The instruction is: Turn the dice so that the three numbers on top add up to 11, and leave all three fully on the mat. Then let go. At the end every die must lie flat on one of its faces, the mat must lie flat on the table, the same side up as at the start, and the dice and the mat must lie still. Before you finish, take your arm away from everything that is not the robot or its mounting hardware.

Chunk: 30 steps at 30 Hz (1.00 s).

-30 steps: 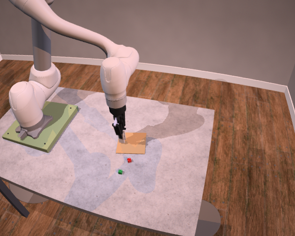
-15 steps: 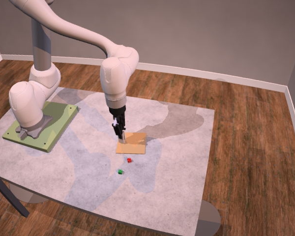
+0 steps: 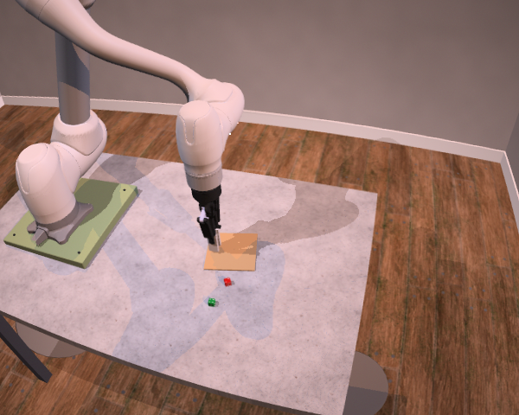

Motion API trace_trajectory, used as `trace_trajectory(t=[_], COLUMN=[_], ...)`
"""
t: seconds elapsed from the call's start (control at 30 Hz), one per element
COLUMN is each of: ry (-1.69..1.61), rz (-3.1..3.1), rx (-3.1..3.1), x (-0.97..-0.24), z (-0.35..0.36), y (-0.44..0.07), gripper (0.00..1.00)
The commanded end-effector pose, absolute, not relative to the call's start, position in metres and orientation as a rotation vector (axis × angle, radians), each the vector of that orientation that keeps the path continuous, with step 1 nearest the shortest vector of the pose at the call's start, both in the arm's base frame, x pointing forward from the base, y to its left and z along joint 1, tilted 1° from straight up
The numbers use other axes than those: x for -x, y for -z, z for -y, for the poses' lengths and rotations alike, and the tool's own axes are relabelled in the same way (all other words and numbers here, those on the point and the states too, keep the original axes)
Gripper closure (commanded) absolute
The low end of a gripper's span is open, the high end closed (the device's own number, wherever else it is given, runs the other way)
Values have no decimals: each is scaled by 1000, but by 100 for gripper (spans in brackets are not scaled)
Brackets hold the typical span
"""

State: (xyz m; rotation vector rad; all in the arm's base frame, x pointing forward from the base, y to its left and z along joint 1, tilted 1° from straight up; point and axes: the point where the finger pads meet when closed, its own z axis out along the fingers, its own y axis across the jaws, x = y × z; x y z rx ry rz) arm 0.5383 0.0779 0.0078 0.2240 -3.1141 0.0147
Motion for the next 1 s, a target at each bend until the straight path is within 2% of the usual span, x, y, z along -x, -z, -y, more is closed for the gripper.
trace_trajectory(t=[0.0,0.97], ry=[-14,-14], rz=[3110,3109], rx=[-234,-245], x=[-536,-535], z=[-79,-83], y=[-6,-6], gripper=[93,93])
